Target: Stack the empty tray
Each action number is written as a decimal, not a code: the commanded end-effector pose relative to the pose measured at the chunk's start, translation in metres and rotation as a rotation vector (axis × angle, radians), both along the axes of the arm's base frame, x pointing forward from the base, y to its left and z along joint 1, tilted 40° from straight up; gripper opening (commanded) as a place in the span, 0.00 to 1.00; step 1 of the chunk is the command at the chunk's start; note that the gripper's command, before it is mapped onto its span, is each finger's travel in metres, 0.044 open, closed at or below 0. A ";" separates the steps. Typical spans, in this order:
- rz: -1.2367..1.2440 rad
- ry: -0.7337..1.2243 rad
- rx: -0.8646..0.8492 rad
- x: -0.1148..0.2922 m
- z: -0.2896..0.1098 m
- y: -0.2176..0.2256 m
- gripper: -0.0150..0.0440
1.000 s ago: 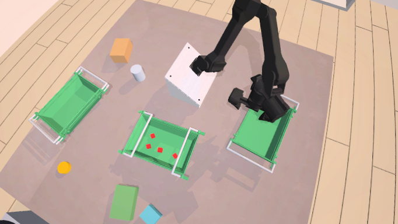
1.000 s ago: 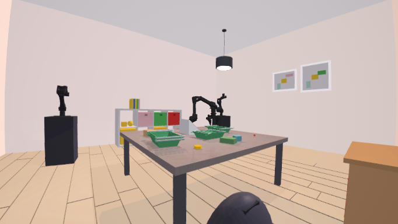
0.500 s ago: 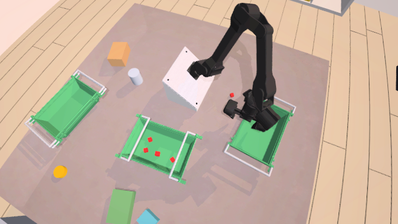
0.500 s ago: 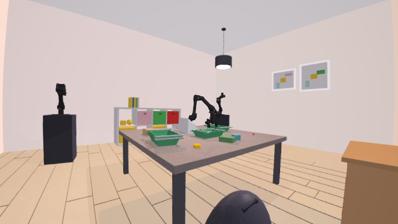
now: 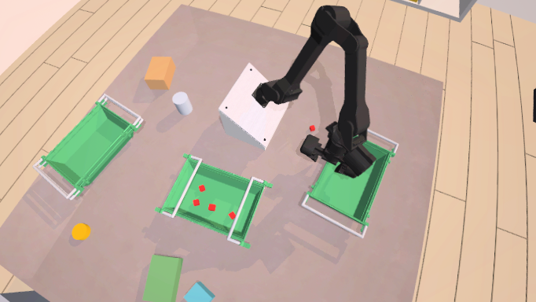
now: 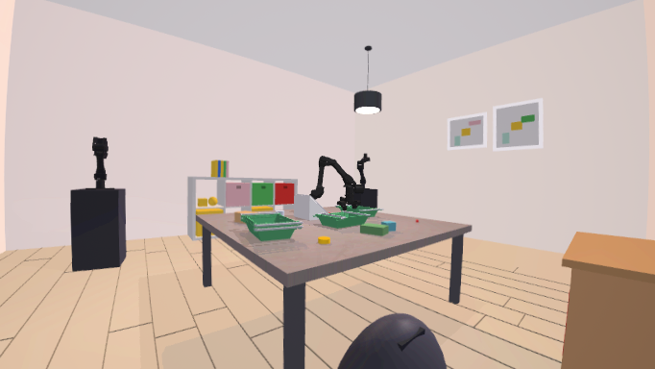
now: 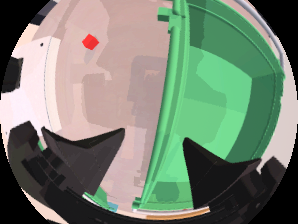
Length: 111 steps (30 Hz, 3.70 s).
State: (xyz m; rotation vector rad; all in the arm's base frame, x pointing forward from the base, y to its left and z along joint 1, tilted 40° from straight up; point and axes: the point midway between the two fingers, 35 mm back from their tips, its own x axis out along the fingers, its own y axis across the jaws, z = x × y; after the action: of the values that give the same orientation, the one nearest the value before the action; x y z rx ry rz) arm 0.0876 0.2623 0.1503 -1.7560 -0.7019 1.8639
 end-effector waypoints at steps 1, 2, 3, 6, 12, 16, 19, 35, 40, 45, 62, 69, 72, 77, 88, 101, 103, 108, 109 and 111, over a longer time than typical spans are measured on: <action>-0.005 0.001 -0.003 0.000 -0.001 0.000 0.75; -0.005 0.001 -0.003 0.000 -0.001 0.000 0.73; -0.005 0.001 -0.003 0.000 -0.001 0.000 0.70; -0.005 0.001 -0.003 0.000 -0.001 0.000 0.64; -0.005 0.001 -0.003 0.000 -0.001 0.000 0.57; -0.005 0.001 -0.003 0.000 -0.001 0.000 0.53; -0.005 0.001 -0.003 0.000 -0.001 0.000 0.49; -0.005 0.001 -0.003 0.000 -0.001 0.000 0.31; -0.005 0.000 -0.005 0.002 0.006 -0.006 0.26; -0.004 -0.002 -0.008 0.006 0.027 -0.023 0.25; -0.005 -0.002 -0.008 0.006 0.063 -0.054 0.25; -0.003 -0.005 -0.015 0.013 0.087 -0.066 0.25; -0.003 -0.005 -0.017 0.015 0.098 -0.072 0.25; -0.003 -0.005 -0.017 0.017 0.117 -0.082 0.25; -0.005 -0.004 -0.012 0.017 0.145 -0.097 0.25; -0.005 -0.004 -0.012 0.017 0.145 -0.097 0.25; -0.005 -0.004 -0.012 0.017 0.145 -0.097 0.25; -0.005 -0.004 -0.012 0.017 0.145 -0.097 0.25; -0.005 -0.004 -0.012 0.017 0.145 -0.097 0.25; -0.005 -0.004 -0.012 0.017 0.145 -0.097 0.25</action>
State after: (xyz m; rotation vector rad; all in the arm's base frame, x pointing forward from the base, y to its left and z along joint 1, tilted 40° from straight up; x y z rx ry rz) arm 0.1053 0.1642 0.2913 -1.7702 -0.6688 1.8773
